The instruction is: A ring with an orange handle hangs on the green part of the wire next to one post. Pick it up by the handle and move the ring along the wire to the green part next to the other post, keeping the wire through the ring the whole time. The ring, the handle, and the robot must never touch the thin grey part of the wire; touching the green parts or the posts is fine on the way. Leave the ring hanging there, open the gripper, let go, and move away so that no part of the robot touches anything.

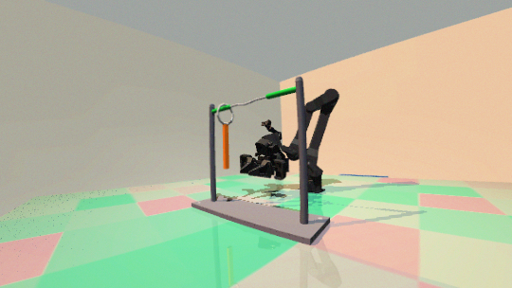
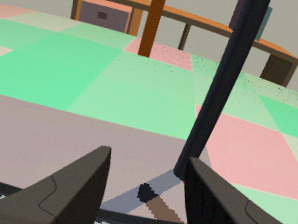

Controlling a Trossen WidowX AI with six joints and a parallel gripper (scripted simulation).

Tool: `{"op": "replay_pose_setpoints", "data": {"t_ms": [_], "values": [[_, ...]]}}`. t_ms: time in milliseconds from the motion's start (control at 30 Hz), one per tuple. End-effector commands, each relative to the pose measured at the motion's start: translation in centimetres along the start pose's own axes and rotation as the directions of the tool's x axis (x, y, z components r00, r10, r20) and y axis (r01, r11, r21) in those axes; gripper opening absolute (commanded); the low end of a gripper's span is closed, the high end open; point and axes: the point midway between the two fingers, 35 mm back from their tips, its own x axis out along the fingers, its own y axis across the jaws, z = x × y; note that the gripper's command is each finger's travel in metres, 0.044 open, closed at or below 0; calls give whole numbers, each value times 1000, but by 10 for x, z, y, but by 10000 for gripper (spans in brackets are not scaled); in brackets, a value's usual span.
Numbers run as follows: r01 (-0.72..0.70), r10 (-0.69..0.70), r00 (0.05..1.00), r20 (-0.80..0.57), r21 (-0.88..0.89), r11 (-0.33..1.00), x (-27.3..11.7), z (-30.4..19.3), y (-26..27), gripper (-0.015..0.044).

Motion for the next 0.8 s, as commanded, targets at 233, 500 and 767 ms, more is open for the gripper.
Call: {"op": "replay_pose_setpoints", "data": {"t_ms": [233,500,767], "values": [[-15,14,1000,12,56,998,13,9,3,160],[-37,26,996,90,122,992,39,45,5,160],[-38,26,995,92,124,992,42,46,4,160]]}}
